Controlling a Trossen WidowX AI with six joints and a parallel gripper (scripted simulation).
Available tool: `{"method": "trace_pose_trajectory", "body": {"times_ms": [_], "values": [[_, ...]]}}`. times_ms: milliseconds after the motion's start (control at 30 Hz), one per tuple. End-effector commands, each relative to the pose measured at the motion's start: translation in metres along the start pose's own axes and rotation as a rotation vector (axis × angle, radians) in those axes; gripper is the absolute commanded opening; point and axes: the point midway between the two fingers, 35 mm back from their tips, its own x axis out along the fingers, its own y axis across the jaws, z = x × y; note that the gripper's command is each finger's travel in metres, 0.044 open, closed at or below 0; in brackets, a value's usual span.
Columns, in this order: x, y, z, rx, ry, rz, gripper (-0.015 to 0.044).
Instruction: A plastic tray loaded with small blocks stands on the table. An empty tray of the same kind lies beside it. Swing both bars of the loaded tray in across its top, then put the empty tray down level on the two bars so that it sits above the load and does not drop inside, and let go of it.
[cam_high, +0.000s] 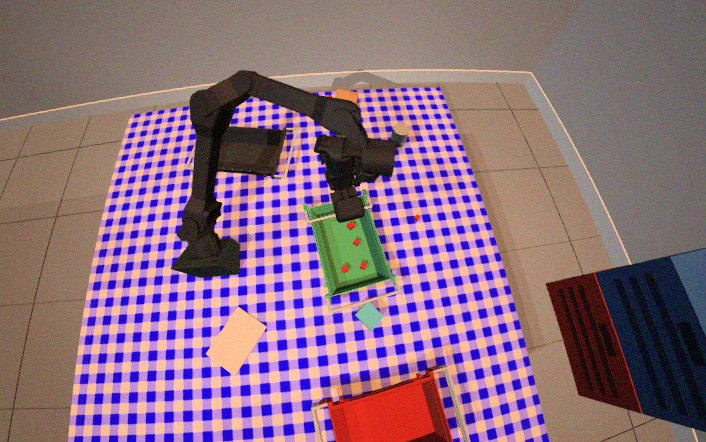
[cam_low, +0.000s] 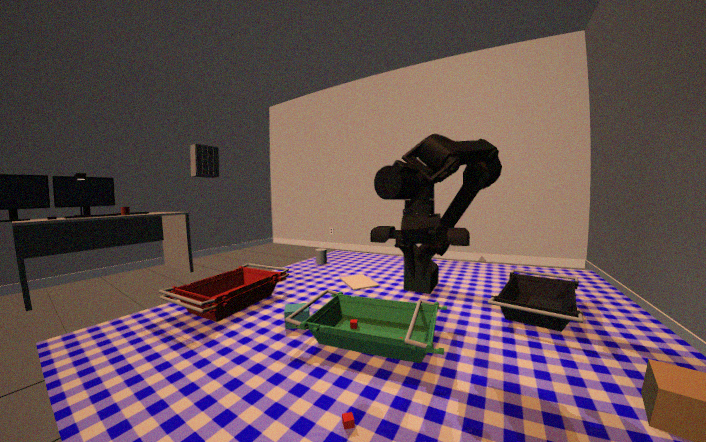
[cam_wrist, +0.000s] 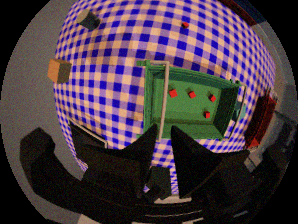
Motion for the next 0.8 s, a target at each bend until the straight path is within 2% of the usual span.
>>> {"method": "trace_pose_trajectory", "body": {"times_ms": [0, 233, 500, 767], "values": [[0.007, -0.009, 0.002, 0.005, 0.014, 0.003, 0.0085], [0.02, -0.12, 0.022, -0.002, 0.007, -0.012, 0.0085], [0.048, -0.244, 0.004, -0.013, 0.0, -0.011, 0.0085], [0.052, -0.258, -0.001, -0.014, -0.001, -0.01, 0.0085]]}}
